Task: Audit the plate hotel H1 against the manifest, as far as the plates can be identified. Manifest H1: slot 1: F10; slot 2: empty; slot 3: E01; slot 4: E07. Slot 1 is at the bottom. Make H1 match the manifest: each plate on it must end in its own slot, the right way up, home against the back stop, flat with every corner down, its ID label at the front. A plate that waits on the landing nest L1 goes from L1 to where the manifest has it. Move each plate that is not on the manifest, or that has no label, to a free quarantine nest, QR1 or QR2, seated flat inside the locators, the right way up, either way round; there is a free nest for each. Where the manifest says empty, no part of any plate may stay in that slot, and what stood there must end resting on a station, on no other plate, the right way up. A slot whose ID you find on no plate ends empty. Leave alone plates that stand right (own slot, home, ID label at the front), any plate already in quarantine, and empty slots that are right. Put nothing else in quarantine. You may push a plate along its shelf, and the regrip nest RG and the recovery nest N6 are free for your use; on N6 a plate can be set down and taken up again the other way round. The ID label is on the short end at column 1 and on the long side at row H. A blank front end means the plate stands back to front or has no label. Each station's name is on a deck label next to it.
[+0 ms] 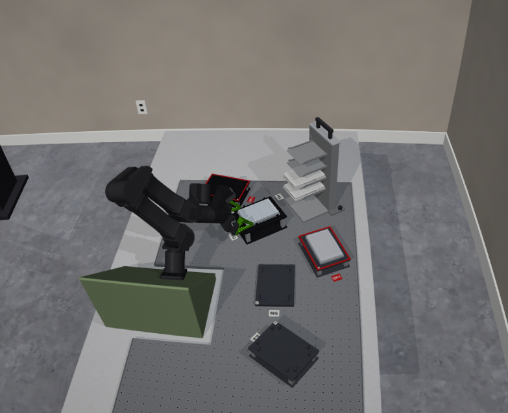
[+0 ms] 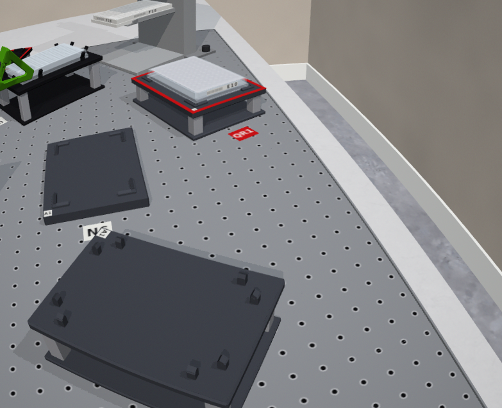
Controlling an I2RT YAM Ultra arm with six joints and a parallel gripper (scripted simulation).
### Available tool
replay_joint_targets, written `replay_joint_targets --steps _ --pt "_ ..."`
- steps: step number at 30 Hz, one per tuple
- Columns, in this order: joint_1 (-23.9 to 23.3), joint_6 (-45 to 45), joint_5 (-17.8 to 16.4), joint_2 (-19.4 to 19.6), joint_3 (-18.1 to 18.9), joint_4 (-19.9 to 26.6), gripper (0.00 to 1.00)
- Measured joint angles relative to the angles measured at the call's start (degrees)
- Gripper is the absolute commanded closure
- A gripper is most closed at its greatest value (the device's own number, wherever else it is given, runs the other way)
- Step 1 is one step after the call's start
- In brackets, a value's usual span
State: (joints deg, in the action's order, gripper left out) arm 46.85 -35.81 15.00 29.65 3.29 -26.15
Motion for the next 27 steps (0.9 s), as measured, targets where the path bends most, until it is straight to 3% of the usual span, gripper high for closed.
replay_joint_targets --steps 13,27 --pt "-4.07 0.0 -3.65 -10.29 2.67 12.13 0.0" --pt "-9.18 0.07 -8.5 -16.83 5.77 22.47 0.0"
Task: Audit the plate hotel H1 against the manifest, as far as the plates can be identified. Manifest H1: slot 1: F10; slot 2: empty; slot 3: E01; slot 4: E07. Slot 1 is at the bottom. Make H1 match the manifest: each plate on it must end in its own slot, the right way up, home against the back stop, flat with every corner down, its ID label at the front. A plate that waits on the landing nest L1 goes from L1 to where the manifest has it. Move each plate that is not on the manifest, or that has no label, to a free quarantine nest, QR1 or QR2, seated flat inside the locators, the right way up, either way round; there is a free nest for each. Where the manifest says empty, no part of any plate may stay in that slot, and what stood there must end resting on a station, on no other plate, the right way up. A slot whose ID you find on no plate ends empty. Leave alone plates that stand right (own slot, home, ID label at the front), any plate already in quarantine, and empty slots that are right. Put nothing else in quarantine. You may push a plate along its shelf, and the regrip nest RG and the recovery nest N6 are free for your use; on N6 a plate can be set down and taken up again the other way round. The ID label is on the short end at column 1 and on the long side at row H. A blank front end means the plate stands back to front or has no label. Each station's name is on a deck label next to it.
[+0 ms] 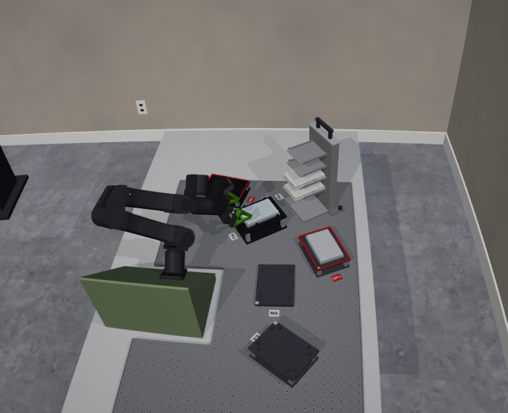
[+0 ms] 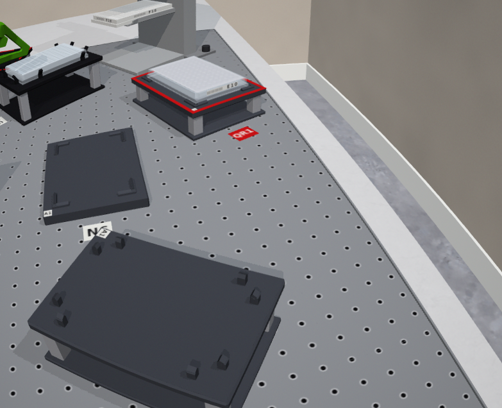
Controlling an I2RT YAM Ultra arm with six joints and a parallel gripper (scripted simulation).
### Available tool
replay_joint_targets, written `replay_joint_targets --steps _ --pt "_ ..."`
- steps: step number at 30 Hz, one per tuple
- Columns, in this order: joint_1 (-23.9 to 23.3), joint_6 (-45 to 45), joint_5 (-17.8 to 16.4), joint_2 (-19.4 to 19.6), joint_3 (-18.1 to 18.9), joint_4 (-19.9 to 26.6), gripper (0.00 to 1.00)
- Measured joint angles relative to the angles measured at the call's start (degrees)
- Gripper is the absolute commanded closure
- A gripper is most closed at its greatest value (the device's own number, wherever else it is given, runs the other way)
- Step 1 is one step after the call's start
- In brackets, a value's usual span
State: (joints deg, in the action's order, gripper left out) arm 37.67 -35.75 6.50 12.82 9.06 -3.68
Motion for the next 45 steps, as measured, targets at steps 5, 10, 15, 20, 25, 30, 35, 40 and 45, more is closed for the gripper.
replay_joint_targets --steps 5,10,15,20,25,30,35,40,45 --pt "-2.25 0.02 -2.14 -1.79 1.27 3.08 0.0" --pt "-4.37 0.04 -4.37 -2.95 2.14 5.9 0.0" --pt "-7.67 0.09 -7.26 -4.37 3.65 8.7 0.0" --pt "-11.41 0.13 -10.69 -5.46 5.18 11.23 0.0" --pt "-14.69 0.17 -14.19 -5.95 6.23 13.27 0.0" --pt "-22.62 0.28 -20.41 -6.29 8.57 15.78 0.0" --pt "-32.06 0.39 -28.76 -6.25 11.1 17.79 0.0" --pt "-39.69 0.5 -36.79 -5.7 12.92 19.12 0.0" --pt "-49.33 0.68 -45.79 -4.48 14.64 20.44 0.0"
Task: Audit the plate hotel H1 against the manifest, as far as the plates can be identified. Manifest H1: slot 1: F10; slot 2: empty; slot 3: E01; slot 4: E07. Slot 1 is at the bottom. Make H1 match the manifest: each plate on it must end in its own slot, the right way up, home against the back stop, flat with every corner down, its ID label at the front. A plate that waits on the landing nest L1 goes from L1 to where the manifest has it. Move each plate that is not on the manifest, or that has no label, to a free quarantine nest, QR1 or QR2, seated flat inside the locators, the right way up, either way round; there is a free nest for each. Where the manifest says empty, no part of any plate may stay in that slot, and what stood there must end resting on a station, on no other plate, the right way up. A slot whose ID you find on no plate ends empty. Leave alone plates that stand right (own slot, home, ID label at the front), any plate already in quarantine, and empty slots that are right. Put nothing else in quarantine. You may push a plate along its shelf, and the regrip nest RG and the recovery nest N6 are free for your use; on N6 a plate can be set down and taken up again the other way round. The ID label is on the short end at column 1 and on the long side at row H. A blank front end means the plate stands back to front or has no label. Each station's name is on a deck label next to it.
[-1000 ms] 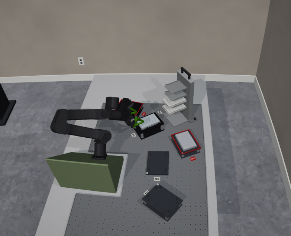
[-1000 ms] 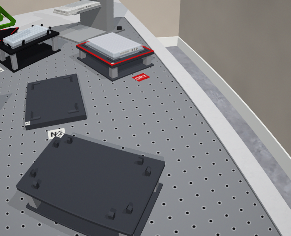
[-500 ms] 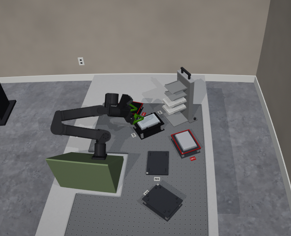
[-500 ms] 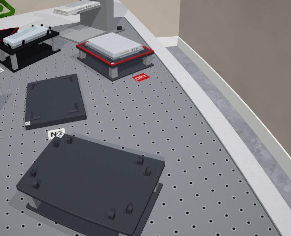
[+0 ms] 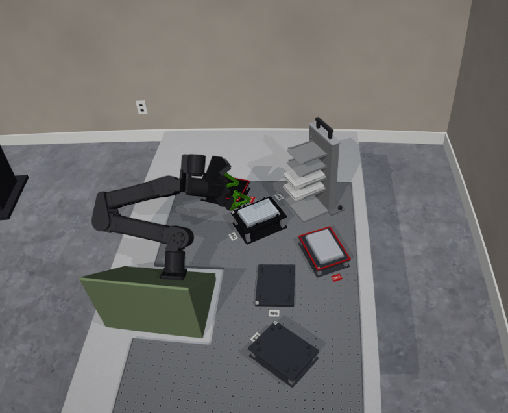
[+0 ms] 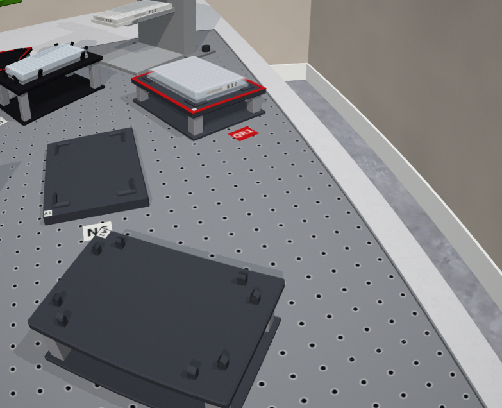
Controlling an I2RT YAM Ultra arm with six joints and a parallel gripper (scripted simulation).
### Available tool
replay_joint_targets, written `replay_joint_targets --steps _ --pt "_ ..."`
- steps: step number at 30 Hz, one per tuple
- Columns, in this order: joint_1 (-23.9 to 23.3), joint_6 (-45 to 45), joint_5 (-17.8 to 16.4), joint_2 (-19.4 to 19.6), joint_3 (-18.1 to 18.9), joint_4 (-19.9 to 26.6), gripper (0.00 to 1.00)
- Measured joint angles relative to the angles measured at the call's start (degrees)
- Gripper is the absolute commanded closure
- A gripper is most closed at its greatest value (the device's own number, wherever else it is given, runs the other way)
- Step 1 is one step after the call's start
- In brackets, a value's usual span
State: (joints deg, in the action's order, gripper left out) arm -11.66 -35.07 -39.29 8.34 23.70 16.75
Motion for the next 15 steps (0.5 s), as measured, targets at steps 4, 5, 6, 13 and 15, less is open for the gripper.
replay_joint_targets --steps 4,5,6,13,15 --pt "-8.98 0.2 -8.22 1.38 1.86 0.59 0.0" --pt "-11.17 0.26 -10.34 1.77 2.34 0.7 0.0" --pt "-13.33 0.33 -12.46 2.19 2.8 0.79 0.0" --pt "-24.09 0.85 -24.83 4.66 5.18 1.2 0.0" --pt "-27.34 1.09 -28.06 5.53 5.9 1.36 0.0"
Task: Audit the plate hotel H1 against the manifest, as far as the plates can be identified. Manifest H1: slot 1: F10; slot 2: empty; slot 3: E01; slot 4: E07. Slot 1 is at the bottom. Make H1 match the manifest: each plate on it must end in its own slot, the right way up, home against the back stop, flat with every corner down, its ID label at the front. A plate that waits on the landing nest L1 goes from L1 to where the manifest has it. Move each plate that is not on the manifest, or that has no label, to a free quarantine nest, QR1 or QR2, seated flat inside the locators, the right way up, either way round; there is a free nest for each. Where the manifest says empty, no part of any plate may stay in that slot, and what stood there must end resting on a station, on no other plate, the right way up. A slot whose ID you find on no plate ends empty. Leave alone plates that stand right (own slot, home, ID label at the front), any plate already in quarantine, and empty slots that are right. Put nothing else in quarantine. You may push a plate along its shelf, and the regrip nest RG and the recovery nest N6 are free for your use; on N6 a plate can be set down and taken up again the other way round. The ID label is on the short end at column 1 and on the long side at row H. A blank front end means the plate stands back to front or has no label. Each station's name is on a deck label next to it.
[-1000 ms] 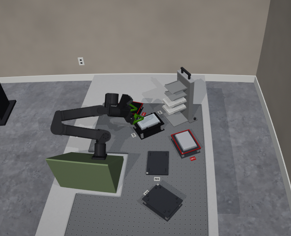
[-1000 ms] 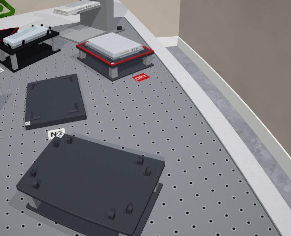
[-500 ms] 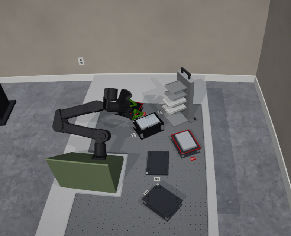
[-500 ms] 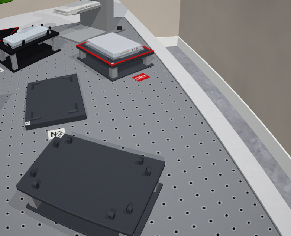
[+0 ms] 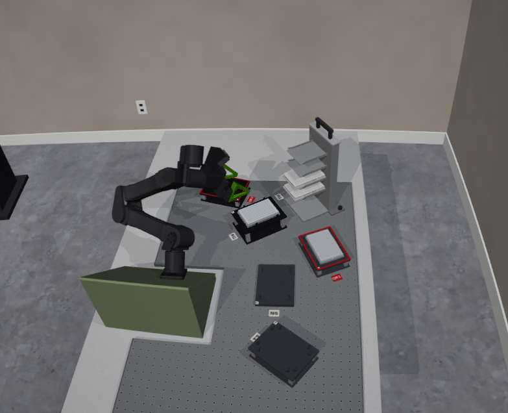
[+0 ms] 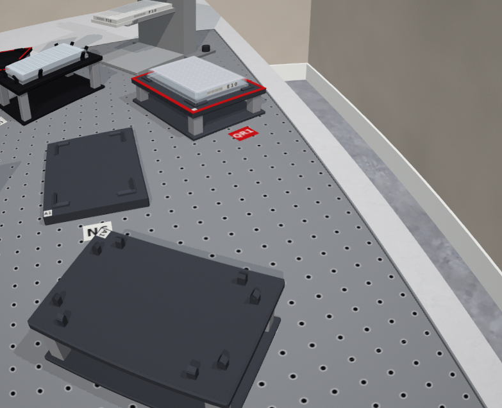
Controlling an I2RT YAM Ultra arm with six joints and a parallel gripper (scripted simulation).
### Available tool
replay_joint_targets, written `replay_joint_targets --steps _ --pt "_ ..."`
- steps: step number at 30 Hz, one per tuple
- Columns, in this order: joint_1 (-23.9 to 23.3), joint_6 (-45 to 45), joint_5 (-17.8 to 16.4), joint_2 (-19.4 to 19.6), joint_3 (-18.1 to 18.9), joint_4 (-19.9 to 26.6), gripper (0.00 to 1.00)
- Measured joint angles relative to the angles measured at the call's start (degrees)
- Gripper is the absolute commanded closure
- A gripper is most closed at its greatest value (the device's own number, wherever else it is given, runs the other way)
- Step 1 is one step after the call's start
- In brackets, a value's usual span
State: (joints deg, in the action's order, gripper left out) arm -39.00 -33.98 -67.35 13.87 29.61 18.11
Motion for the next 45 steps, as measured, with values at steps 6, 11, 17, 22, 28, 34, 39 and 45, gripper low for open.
replay_joint_targets --steps 6,11,17,22,28,34,39,45 --pt "-6.86 0.9 -7.61 2.47 2.08 0.35 0.0" --pt "-5.66 2.71 -9.66 3.41 3.17 1.57 0.0" --pt "-1.88 8.15 -9.88 6.27 6.69 4.48 0.0" --pt "3.3 15.93 -9.07 10.21 11.72 8.9 0.0" --pt "10.03 26.38 -7.02 15.06 18.21 15.26 0.0" --pt "14.78 34.34 -4.81 18.32 22.67 20.44 0.0" --pt "20.79 41.64 -2.08 22.67 28.65 25.33 0.0" --pt "28.22 50.1 1.88 27.85 36.3 31.32 0.0"
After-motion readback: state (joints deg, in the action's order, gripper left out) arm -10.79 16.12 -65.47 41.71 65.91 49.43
